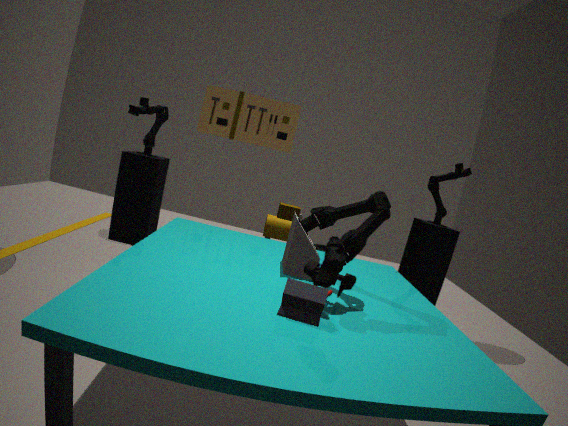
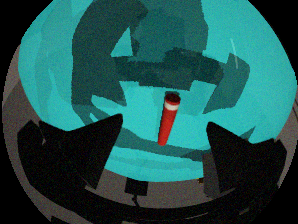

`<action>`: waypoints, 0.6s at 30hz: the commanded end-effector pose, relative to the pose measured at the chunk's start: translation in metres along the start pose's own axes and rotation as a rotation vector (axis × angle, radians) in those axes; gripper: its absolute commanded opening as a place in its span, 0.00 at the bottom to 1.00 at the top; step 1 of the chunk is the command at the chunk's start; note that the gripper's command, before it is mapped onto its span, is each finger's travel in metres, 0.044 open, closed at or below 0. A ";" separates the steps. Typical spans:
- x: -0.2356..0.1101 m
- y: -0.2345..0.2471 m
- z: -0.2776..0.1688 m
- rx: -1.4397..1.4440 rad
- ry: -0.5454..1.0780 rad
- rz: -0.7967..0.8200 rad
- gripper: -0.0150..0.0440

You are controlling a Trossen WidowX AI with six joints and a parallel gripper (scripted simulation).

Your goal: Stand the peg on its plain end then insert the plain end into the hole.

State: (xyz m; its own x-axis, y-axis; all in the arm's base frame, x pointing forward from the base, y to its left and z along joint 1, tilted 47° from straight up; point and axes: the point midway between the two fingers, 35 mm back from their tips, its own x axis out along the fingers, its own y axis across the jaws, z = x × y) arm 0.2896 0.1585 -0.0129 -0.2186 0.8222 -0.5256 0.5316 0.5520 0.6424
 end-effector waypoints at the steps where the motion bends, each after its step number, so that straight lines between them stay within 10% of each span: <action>1: 0.008 -0.002 0.001 0.015 0.009 0.001 1.00; 5: 0.012 -0.002 0.002 0.015 0.010 0.003 1.00; 18: 0.012 -0.002 0.002 0.015 0.010 0.003 0.44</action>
State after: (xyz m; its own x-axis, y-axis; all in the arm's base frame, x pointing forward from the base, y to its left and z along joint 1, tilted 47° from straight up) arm 0.2880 0.1661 -0.0206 -0.2241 0.8235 -0.5212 0.5379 0.5505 0.6384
